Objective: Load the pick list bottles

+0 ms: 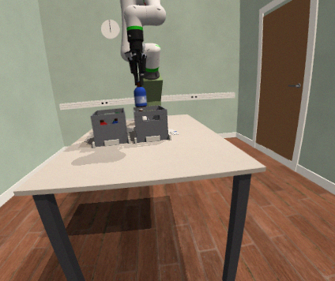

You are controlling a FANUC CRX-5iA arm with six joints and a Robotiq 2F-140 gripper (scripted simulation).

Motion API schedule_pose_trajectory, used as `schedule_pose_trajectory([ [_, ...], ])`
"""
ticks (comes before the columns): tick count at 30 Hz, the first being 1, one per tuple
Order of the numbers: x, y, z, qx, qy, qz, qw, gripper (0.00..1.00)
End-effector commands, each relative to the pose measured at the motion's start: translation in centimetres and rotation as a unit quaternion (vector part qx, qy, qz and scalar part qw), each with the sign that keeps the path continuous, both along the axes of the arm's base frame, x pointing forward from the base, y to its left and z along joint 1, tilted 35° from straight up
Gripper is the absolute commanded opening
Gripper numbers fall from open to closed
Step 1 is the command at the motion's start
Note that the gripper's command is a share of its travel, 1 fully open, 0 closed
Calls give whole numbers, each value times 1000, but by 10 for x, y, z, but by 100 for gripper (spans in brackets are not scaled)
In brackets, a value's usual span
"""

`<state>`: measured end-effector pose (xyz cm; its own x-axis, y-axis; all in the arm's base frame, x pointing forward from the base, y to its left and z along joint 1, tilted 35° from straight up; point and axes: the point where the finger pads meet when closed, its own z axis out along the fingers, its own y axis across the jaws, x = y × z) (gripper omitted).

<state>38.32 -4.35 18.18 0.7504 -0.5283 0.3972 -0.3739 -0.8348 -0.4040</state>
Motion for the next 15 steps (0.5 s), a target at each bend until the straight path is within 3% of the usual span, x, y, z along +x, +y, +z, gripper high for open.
schedule_pose_trajectory([
  [1,0,0,1,0,-1,0,1000,10],
  [15,5,1,-7,0,-1,0,1000,10],
])
